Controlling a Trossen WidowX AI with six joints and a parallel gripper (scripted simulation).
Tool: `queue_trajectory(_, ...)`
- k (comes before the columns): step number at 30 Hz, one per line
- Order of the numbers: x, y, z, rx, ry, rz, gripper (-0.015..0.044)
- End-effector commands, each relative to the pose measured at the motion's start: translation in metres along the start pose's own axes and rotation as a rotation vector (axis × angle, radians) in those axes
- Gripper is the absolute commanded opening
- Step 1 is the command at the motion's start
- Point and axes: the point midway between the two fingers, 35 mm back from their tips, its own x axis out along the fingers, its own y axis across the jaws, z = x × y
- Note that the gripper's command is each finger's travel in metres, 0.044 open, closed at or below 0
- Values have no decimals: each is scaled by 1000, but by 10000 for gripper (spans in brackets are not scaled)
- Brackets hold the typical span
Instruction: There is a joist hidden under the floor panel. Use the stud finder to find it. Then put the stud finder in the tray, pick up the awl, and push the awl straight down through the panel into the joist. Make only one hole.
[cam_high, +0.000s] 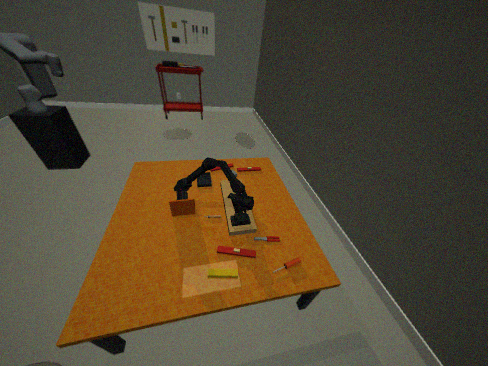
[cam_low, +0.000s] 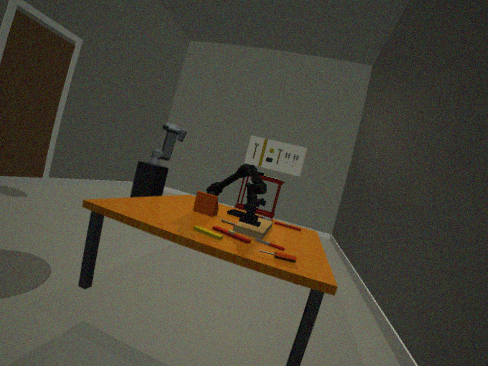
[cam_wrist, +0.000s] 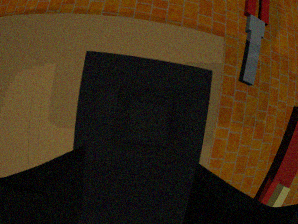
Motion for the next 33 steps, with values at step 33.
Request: queue_trajectory(33,22,51,-6,5,-10,6,0)
